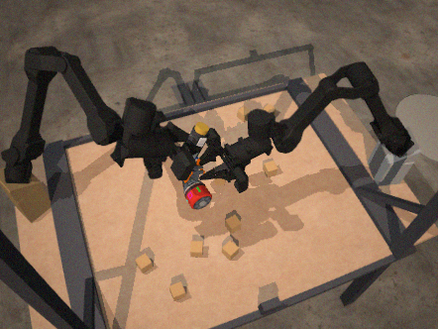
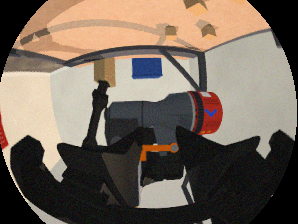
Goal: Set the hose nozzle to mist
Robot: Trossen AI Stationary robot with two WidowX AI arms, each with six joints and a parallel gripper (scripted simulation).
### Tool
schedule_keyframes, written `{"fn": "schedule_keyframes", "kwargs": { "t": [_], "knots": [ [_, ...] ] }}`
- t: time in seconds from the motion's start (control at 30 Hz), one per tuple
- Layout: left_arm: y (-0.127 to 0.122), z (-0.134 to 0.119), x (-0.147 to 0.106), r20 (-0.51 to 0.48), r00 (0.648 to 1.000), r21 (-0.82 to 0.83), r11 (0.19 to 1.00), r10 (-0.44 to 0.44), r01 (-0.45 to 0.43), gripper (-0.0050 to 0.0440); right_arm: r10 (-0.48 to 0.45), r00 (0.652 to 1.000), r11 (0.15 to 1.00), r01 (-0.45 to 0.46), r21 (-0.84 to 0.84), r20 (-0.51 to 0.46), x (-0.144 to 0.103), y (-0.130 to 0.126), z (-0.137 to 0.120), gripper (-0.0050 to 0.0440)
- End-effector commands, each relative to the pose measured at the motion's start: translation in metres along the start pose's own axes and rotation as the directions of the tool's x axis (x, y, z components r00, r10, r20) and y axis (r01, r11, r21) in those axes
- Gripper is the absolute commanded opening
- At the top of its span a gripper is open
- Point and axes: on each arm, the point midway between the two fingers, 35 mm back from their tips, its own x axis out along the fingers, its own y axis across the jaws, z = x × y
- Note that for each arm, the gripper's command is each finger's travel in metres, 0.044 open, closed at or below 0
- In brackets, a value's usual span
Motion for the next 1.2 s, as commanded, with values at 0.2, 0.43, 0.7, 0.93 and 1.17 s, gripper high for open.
{"fn": "schedule_keyframes", "kwargs": {
  "t": [0.2, 0.43, 0.7, 0.93, 1.17],
  "knots": [
    [-0.006, -0.011, 0.000, -0.013, 1.000, -0.037, 0.999, -0.012, 0.011, 0.0165, -0.014, 0.999, 1.000, 0.013, -0.010, -0.049, 0.002, -0.005, -0.022, 0.0172],
    [-0.006, -0.011, 0.001, -0.013, 1.000, -0.039, 0.999, -0.012, 0.011, 0.0165, -0.011, 0.999, 1.000, 0.011, -0.010, -0.049, -0.011, -0.005, -0.021, 0.0172],
    [-0.006, -0.011, 0.001, -0.013, 1.000, -0.039, 0.999, -0.012, 0.011, 0.0165, -0.007, 0.999, 1.000, 0.007, -0.012, -0.045, -0.036, -0.003, -0.021, 0.0172],
    [-0.006, -0.011, 0.000, -0.015, 1.000, -0.044, 0.999, -0.012, 0.011, 0.0165, -0.008, 0.999, 1.000, 0.007, -0.012, -0.044, -0.050, -0.003, -0.020, 0.0172],
    [-0.006, -0.011, 0.000, -0.015, 1.000, -0.044, 0.999, -0.012, 0.011, 0.0165, -0.006, 0.999, 1.000, 0.005, -0.013, -0.040, -0.067, -0.002, -0.018, 0.0172]
  ]
}}
